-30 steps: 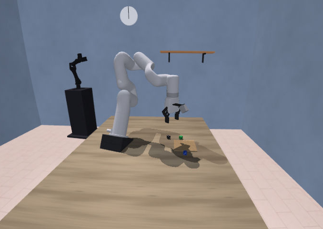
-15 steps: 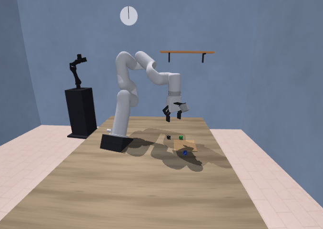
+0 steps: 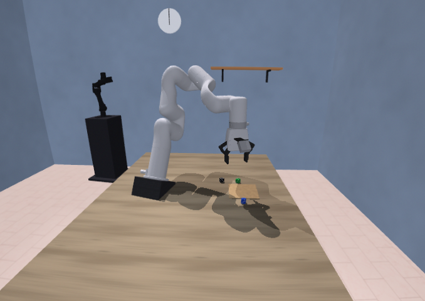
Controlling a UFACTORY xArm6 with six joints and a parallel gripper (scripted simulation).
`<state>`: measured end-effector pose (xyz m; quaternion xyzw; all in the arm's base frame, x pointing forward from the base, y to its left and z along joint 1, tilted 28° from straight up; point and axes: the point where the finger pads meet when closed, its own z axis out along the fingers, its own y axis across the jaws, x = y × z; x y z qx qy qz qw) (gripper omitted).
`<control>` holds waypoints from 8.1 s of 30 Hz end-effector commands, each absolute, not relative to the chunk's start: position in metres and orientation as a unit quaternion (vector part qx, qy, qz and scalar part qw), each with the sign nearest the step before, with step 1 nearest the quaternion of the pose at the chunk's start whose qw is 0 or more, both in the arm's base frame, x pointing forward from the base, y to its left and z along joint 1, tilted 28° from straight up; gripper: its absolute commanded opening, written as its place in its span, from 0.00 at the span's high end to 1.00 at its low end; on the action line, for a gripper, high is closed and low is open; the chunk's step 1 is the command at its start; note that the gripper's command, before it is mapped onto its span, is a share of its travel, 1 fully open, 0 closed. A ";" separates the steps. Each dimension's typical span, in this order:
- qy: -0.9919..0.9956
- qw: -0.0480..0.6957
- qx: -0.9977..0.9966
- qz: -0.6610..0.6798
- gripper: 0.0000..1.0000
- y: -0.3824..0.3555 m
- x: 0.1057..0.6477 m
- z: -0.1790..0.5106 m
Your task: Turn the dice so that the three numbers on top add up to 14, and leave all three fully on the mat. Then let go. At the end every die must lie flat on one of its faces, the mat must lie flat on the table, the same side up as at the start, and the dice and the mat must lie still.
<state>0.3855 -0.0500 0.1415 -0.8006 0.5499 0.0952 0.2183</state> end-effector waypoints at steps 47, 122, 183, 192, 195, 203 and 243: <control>0.727 0.187 -0.643 0.150 0.64 -0.107 0.432 0.043; 0.727 0.187 -0.643 0.150 0.64 -0.088 0.436 0.007; 0.727 0.187 -0.643 0.150 0.64 -0.083 0.437 -0.003; 0.727 0.187 -0.643 0.150 0.64 -0.083 0.438 -0.003; 0.727 0.187 -0.643 0.150 0.64 -0.083 0.438 -0.003; 0.727 0.187 -0.643 0.150 0.64 -0.083 0.438 -0.003; 0.727 0.187 -0.643 0.150 0.64 -0.080 0.439 -0.010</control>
